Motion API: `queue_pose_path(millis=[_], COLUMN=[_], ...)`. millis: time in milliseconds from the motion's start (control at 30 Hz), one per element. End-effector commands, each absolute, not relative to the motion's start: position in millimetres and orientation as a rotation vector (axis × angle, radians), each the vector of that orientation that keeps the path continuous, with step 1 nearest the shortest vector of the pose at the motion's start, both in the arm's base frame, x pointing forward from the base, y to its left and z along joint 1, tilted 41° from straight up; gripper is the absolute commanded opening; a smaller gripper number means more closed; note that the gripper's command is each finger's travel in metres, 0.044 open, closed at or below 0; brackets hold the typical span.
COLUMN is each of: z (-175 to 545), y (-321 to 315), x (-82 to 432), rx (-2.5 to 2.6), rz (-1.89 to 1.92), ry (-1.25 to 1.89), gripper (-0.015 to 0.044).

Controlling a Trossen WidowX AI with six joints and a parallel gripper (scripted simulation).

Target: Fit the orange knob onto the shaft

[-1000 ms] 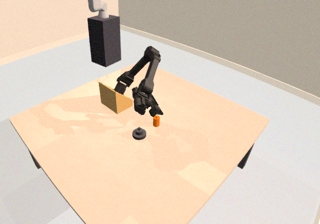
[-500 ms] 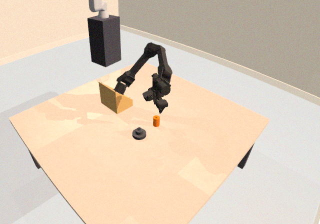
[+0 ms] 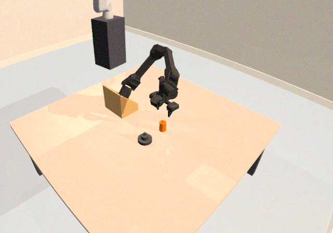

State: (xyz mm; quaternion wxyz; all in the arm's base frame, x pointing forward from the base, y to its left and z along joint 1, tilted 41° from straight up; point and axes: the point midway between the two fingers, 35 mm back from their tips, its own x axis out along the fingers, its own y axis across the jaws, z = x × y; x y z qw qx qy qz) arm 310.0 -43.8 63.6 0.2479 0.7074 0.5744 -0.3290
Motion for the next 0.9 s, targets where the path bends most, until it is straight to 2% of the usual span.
queue_pose_path(millis=[0,267,433,867], z=[63.5,63.1,63.0,63.0], y=[-43.9,-43.6,-43.5,-43.4], x=[309.5,309.6,309.7,309.7], rx=[1.555,0.939,0.708,0.661], rz=[-0.442,0.195,0.401,0.441], ry=[1.603,1.508,1.434,1.417], gripper=[0.044,0.044,0.044,0.044])
